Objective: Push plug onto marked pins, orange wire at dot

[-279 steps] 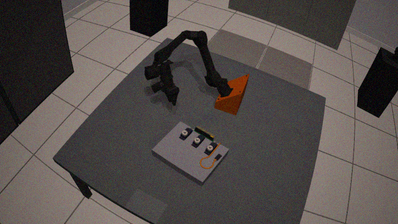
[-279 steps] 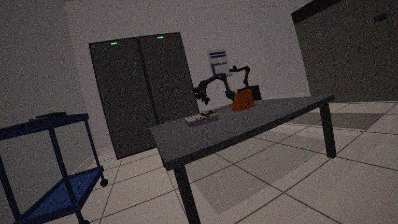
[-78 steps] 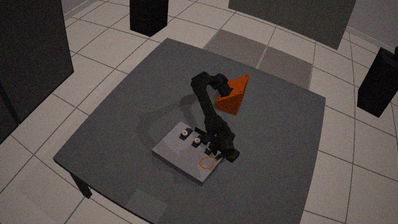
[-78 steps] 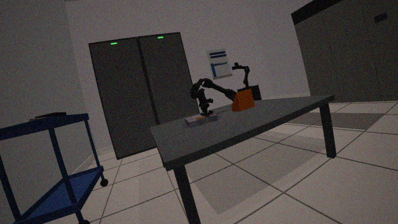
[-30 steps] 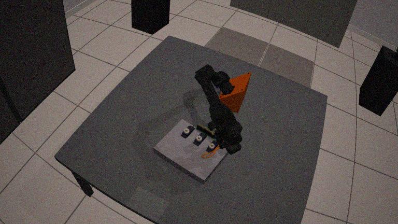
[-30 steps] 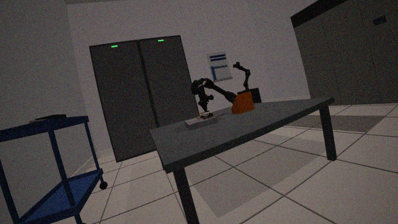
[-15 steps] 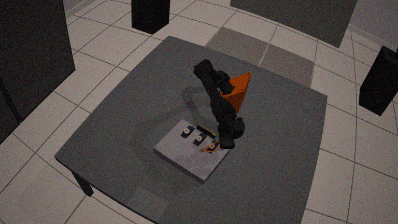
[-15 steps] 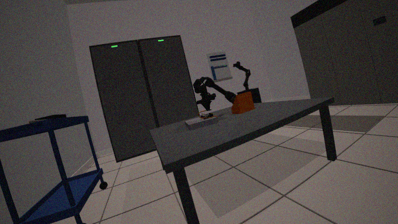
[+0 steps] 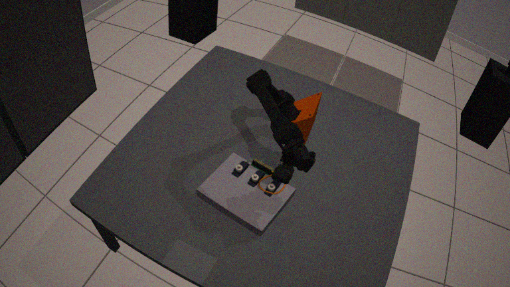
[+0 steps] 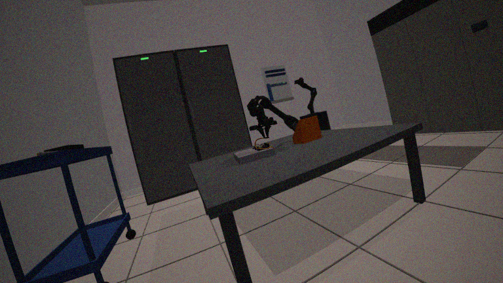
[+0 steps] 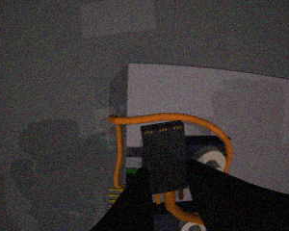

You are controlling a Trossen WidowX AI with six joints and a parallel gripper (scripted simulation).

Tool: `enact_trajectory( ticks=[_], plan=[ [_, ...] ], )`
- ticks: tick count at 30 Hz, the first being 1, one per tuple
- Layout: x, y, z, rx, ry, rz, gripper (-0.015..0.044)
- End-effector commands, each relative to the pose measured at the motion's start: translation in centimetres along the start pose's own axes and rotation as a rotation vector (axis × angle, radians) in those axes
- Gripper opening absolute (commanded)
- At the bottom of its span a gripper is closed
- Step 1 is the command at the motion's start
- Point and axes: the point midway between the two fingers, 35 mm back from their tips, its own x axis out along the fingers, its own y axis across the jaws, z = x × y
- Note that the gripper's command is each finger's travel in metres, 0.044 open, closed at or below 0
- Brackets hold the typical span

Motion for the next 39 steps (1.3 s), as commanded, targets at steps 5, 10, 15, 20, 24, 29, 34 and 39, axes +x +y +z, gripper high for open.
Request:
enact_trajectory(
  ticks=[5, 10, 15, 20, 24, 29, 34, 39],
  plan=[
    [-0.2, 1.5, -0.4, 0.254, -0.008, -0.001, 0.0],
    [-0.2, 2.5, -0.7, 0.419, -0.007, 0.0, 0.0],
    [-0.2, 3.5, -1.0, 0.583, -0.007, 0.001, 0.0],
    [-0.1, 4.5, -1.3, 0.747, -0.007, 0.002, 0.0],
    [0.0, 5.4, -1.6, 0.879, -0.006, 0.003, 0.0],
    [0.2, 6.4, -2.0, 1.043, -0.005, 0.004, 0.0],
    [0.4, 7.4, -2.3, 1.207, -0.004, 0.004, 0.0],
    [0.6, 8.5, -2.7, 1.371, -0.003, 0.004, 0.0]
  ],
)
